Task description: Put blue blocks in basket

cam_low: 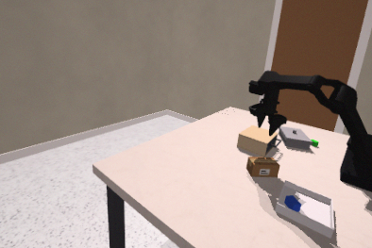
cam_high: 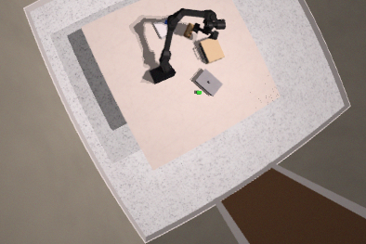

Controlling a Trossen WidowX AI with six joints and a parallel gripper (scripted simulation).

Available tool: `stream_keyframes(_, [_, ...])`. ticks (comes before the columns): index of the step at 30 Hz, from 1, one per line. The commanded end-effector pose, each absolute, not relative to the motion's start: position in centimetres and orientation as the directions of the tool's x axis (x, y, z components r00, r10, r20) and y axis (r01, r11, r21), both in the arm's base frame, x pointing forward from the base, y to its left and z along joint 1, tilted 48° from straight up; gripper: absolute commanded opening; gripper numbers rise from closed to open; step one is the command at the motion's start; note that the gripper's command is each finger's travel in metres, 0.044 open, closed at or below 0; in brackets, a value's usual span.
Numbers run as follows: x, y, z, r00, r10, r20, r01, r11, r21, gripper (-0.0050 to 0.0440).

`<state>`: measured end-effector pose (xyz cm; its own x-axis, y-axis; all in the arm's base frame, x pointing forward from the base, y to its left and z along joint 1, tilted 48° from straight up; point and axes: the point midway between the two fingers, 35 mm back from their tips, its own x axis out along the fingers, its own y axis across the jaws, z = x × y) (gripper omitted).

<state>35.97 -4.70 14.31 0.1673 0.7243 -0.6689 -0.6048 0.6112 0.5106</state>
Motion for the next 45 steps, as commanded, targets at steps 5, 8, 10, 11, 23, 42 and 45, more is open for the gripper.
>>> stream_keyframes(5, [36.1,-9.9,9.0,0.172,0.721,-0.671,-0.222,0.692,0.687,0.0440])
stream_keyframes(8, [35.8,-11.8,6.9,0.172,0.721,-0.671,-0.158,0.693,0.704,0.0440])
stream_keyframes(10, [35.3,-13.0,5.4,0.172,0.721,-0.671,-0.027,0.685,0.728,0.0440])
stream_keyframes(11, [35.0,-13.7,4.7,0.172,0.721,-0.671,0.039,0.676,0.736,0.0440])
stream_keyframes(23, [31.6,-19.2,-2.2,0.172,0.721,-0.671,0.510,0.518,0.687,0.0440])
stream_keyframes(42, [22.7,-25.6,-11.4,0.172,0.721,-0.671,0.946,0.069,0.316,0.0440])
stream_keyframes(45, [22.8,-25.2,-11.8,0.172,0.721,-0.671,0.946,0.069,0.316,0.0440])
